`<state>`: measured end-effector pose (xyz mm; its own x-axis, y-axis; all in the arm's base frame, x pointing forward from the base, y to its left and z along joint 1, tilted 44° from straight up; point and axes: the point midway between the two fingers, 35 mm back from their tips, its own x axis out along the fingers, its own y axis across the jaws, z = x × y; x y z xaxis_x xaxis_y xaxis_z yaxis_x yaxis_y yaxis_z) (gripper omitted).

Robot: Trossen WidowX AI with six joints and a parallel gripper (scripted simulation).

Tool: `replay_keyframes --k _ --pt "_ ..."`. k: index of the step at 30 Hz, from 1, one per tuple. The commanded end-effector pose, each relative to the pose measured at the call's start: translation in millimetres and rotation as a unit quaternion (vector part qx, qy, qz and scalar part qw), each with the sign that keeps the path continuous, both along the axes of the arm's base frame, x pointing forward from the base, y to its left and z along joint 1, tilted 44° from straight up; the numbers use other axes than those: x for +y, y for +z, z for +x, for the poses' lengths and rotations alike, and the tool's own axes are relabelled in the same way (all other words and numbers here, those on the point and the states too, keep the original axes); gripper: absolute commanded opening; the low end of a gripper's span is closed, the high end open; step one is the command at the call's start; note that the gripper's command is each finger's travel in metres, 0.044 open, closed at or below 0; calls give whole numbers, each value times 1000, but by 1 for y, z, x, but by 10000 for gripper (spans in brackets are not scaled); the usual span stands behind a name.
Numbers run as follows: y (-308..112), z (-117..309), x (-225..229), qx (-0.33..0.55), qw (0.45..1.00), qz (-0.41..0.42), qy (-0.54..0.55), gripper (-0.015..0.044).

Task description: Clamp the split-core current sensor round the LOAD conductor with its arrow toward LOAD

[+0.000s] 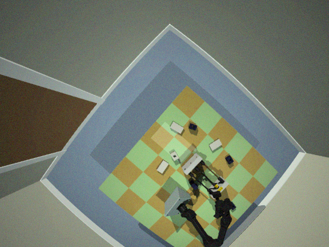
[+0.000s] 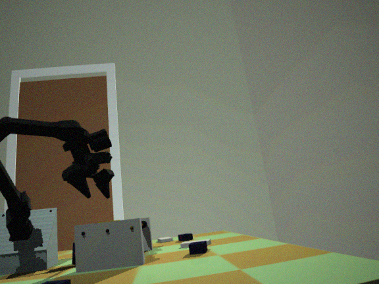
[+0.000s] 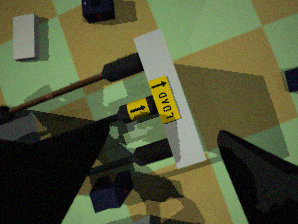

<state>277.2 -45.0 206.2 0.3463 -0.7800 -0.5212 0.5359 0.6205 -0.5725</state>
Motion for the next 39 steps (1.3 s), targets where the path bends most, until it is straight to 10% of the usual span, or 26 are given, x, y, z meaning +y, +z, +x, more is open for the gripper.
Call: replay_keyframes --k 1,12,39 --pt "-11 -1 4 14 1000 5 2 440" --pt "-157 -67 50 255 964 71 6 440" --pt "-183 -66 29 258 963 72 6 440"
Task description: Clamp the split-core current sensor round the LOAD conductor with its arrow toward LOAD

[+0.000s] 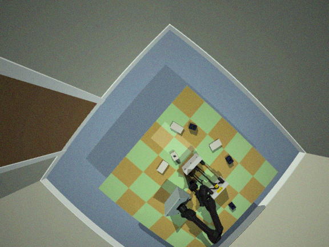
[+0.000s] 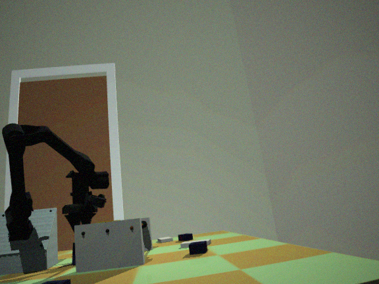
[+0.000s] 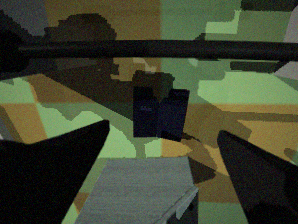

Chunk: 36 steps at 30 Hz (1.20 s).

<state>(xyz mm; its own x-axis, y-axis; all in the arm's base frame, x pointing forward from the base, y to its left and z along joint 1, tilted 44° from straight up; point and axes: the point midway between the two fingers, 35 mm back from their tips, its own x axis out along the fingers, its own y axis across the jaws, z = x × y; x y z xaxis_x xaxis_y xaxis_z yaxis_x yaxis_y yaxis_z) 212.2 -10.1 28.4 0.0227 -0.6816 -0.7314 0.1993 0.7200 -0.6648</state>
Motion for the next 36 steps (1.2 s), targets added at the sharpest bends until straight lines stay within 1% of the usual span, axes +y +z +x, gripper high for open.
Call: replay_keyframes --k 1,20,25,36 --pt "-6 -1 -7 3 1000 -2 1 440" --pt "-24 -2 -26 2 1000 -5 0 440" --pt "-22 -1 -23 0 1000 -2 -1 309" --pt "-22 -1 -23 0 1000 -2 -1 235"
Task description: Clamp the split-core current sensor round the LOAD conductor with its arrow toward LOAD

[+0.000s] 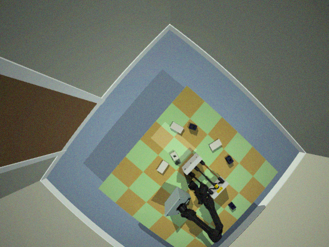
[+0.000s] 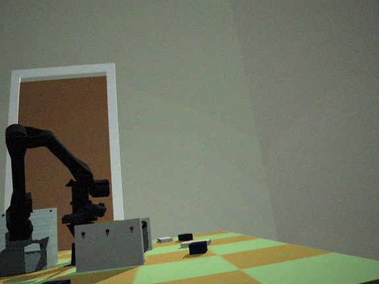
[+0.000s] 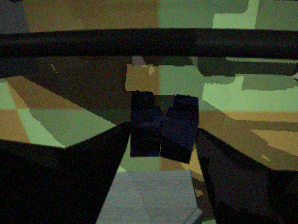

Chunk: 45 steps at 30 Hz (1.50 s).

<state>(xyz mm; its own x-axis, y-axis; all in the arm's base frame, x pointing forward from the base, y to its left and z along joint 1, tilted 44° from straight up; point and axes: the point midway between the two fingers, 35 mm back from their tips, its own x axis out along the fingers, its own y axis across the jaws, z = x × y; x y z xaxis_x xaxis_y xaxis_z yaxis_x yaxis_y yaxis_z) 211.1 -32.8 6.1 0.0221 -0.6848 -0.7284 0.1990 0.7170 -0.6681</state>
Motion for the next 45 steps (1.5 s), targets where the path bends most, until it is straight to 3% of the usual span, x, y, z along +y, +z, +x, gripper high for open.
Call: replay_keyframes --k 1,3,11,12,30,36,45 --pt "0 0 0 0 1000 0 -1 229" --pt "0 0 0 0 1000 0 -1 215" --pt "18 5 21 1 1000 4 1 5" --pt "21 6 25 1 1000 5 1 0" --pt "95 -4 90 4 1000 0 0 0" --pt "96 -1 91 13 1000 0 11 0" --pt "99 18 92 97 990 0 101 0"
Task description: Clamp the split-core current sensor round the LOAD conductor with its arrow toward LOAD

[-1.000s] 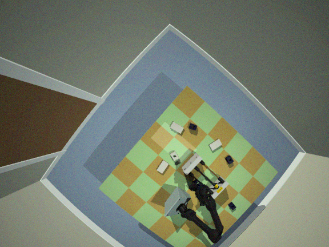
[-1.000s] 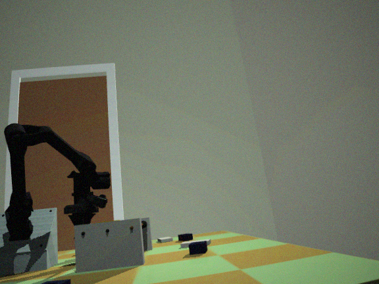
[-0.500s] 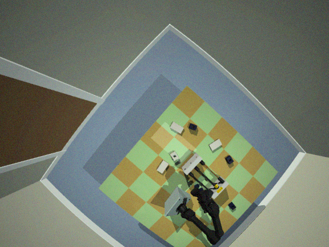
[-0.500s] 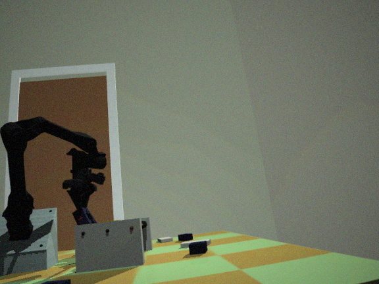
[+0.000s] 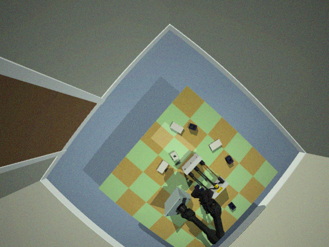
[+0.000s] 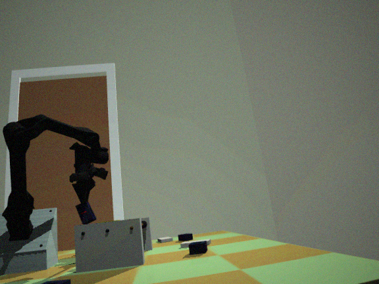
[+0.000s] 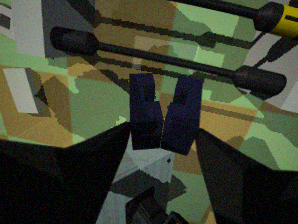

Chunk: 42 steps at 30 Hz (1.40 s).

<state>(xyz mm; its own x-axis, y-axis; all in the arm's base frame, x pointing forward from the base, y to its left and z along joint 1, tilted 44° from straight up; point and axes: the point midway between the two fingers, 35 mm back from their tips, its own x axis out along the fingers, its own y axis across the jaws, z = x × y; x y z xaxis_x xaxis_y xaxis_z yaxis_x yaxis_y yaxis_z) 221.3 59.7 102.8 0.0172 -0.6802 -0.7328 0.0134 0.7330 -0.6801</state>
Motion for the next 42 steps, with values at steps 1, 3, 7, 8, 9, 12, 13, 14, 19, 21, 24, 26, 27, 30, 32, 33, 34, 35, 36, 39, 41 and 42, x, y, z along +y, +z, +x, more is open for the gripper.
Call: replay_keyframes --k 1,3,7,8,9,12,13,14,19,21,24,26,27,30,32,33,34,35,36,39,41,42 --pt "2 11 0 41 998 -2 46 0" --pt "3 15 0 61 996 -2 67 0" --pt "4 25 0 101 989 -2 110 0" --pt "4 27 0 110 987 -2 121 0" --pt "4 30 0 120 984 -3 132 0" --pt "5 37 -1 149 975 -3 163 0" --pt "5 40 -1 159 972 -4 174 0" --pt "5 42 -2 168 968 -4 184 0" --pt "6 54 -3 216 947 -5 236 0" --pt "7 59 -4 234 938 -6 256 0" --pt "7 66 -6 262 922 -7 286 0" --pt "7 71 -7 280 910 -8 306 0" --pt "8 73 -7 289 904 -8 316 0" --pt "8 80 -9 316 884 -9 344 0" --pt "8 85 -10 333 870 -10 363 0" --pt "8 87 -11 342 863 -11 372 0" --pt "9 90 -12 351 855 -11 381 0" --pt "9 92 -13 359 848 -12 390 0" --pt "9 94 -14 368 840 -12 399 0" --pt "9 101 -16 393 815 -13 426 0" --pt "9 106 -18 409 798 -14 443 0" --pt "9 108 -19 417 789 -15 451 0"
